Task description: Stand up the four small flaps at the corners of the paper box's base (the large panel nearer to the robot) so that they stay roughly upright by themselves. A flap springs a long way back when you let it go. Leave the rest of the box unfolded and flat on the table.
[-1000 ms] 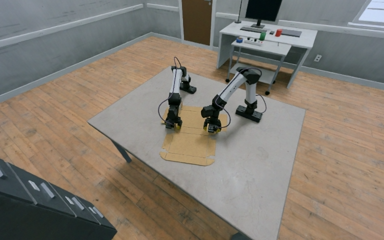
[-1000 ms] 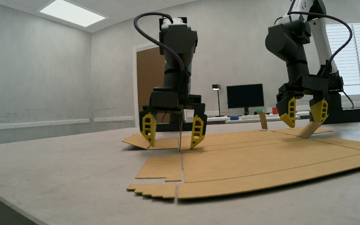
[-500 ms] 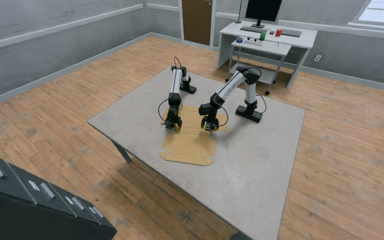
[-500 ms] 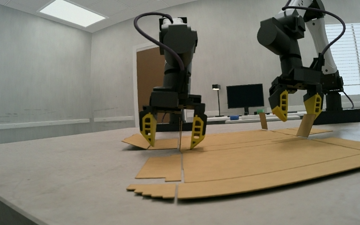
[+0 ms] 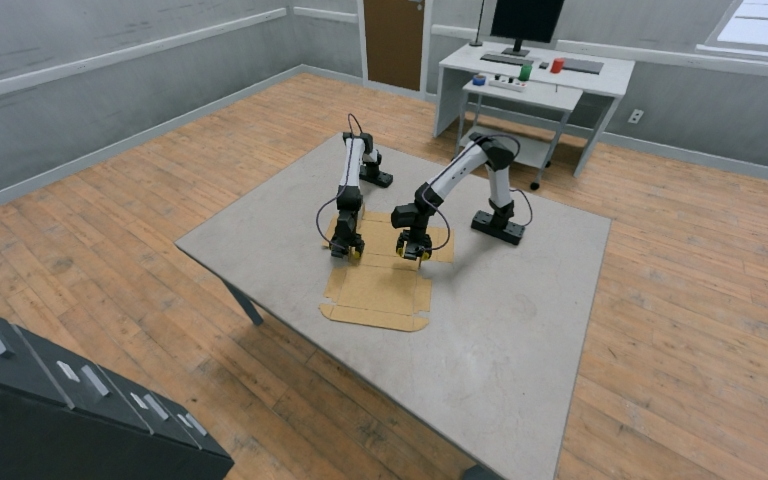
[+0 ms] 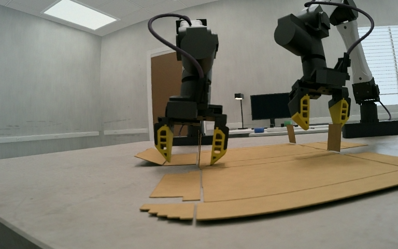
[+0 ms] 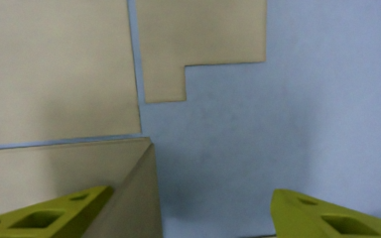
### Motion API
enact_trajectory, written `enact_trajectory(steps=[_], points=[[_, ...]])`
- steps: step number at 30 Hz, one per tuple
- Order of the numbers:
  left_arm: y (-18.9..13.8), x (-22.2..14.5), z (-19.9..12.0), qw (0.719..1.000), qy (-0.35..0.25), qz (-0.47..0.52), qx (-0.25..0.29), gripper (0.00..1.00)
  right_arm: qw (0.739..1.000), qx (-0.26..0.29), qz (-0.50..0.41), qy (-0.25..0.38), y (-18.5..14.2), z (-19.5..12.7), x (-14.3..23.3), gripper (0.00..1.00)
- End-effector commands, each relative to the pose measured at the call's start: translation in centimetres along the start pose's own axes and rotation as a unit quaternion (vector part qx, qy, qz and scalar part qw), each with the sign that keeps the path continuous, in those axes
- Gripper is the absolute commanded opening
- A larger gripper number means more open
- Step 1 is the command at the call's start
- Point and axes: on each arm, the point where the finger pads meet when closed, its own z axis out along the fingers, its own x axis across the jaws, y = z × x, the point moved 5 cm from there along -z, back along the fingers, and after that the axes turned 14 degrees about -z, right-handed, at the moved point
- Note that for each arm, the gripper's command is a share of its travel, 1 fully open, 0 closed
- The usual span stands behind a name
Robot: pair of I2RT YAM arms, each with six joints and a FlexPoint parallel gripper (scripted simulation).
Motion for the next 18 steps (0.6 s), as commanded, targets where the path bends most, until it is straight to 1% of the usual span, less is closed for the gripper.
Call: enact_trajectory(steps=[1, 2, 3, 4, 6, 9, 10, 12, 13, 15, 17, 18], points=[[-0.2, -0.8, -0.4, 1.000, 0.002, -0.001, -0.004, 0.77, 1.000, -0.007, -0.001, 0.001, 0.4, -0.4, 0.2, 0.77], [-0.2, -0.8, -0.4, 1.000, 0.002, -0.001, -0.004, 0.77, 1.000, -0.007, -0.001, 0.001, 0.4, -0.4, 0.2, 0.77], [0.3, -1.4, -2.3, 1.000, -0.024, -0.006, -0.010, 0.77, 1.000, -0.007, -0.001, 0.001, 0.4, -0.4, 0.2, 0.77], [0.3, -1.6, -2.3, 1.000, -0.023, -0.006, -0.010, 0.77, 1.000, -0.007, -0.001, 0.001, 0.4, -0.4, 0.2, 0.77], [-0.3, -1.3, -0.3, 1.000, 0.003, -0.001, -0.004, 0.77, 1.000, -0.007, -0.001, 0.001, 0.4, -0.4, 0.2, 0.77], [-0.4, -1.6, -0.2, 1.000, 0.003, -0.001, -0.003, 0.75, 1.000, -0.007, -0.001, 0.001, 0.4, -0.4, 0.2, 0.77], [-0.1, -2.0, -1.3, 1.000, -0.014, -0.004, -0.008, 0.74, 1.000, -0.007, -0.001, 0.001, 0.4, -0.4, 0.2, 0.77], [-0.5, -1.8, -0.1, 1.000, 0.001, -0.002, -0.004, 0.71, 1.000, -0.007, -0.001, 0.001, 0.4, -0.4, 0.2, 0.77], [-0.5, -2.0, 0.0, 1.000, -0.002, -0.002, -0.004, 0.70, 1.000, -0.007, -0.001, 0.001, 0.4, -0.4, 0.2, 0.77], [-0.1, -2.3, -1.4, 1.000, -0.016, -0.005, -0.008, 0.67, 1.000, -0.007, -0.001, 0.001, 0.4, -0.4, 0.2, 0.77], [-0.5, -2.2, -0.3, 1.000, -0.004, -0.003, -0.005, 0.64, 1.000, -0.007, -0.001, 0.001, 0.4, -0.4, 0.2, 0.77], [-0.5, -2.2, -0.3, 1.000, -0.004, -0.003, -0.005, 0.64, 1.000, -0.007, -0.001, 0.001, 0.4, -0.4, 0.2, 0.77]])
